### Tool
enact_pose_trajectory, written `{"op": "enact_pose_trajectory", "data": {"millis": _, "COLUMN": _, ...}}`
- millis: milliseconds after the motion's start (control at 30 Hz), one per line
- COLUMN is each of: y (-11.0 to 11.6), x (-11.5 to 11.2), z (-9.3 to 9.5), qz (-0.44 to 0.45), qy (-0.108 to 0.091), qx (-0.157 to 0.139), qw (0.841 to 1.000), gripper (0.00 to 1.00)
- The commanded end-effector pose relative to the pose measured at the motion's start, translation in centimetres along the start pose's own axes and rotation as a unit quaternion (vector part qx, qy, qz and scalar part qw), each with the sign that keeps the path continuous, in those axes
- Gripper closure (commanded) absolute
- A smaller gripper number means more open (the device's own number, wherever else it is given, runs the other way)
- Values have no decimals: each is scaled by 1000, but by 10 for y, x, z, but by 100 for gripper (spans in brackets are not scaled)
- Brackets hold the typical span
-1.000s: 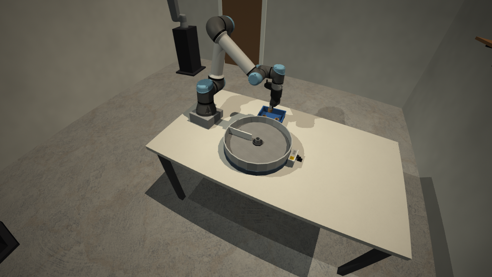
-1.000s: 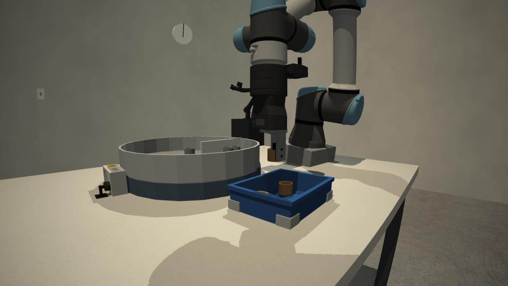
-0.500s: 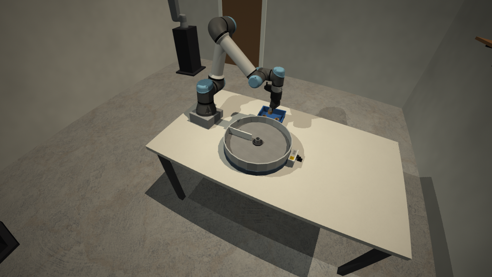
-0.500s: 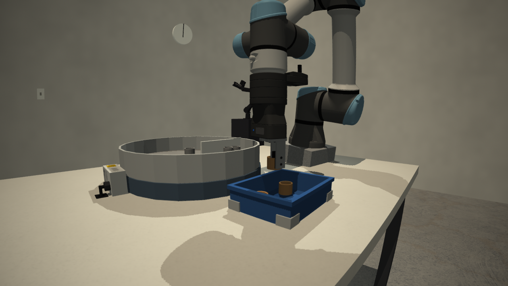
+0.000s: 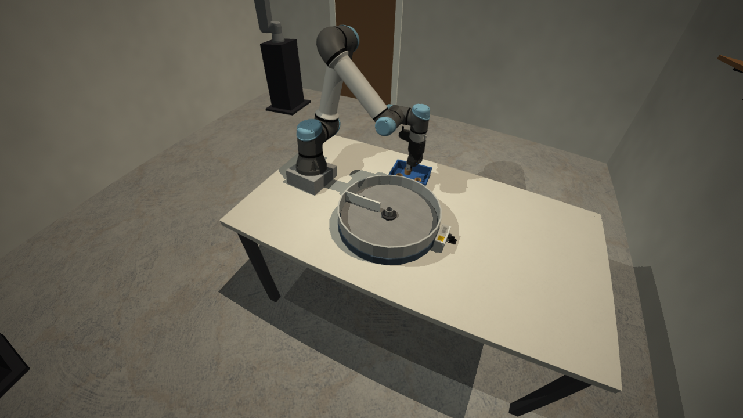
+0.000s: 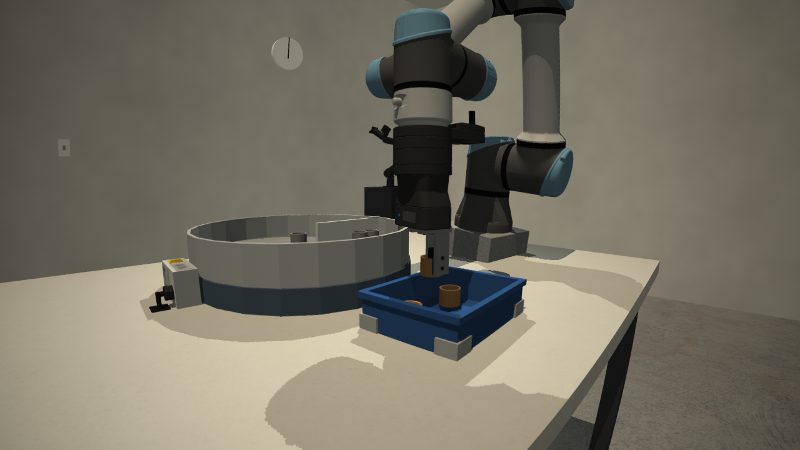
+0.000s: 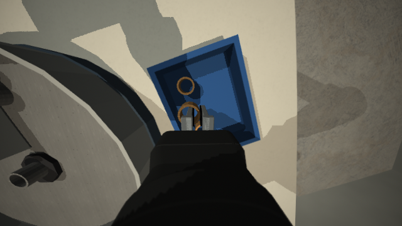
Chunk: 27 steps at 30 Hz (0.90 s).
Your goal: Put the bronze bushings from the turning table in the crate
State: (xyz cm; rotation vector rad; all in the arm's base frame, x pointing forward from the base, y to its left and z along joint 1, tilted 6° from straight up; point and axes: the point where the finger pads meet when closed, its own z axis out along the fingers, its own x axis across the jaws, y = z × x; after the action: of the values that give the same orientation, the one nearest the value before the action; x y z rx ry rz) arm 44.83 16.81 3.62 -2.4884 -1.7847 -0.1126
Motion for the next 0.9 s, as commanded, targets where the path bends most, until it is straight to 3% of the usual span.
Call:
{"op": "enact_pose_trajectory", "data": {"millis": 0, "y": 0, "x": 0, "z": 6, "qz": 0, "qy": 0, "qx": 0, "qw": 1000, "gripper": 100}}
{"op": "enact_pose_trajectory", "data": {"millis": 867, "y": 0, "x": 0, "z": 15, "qz": 0, "qy": 0, "qx": 0, "qw": 1000, "gripper": 100}}
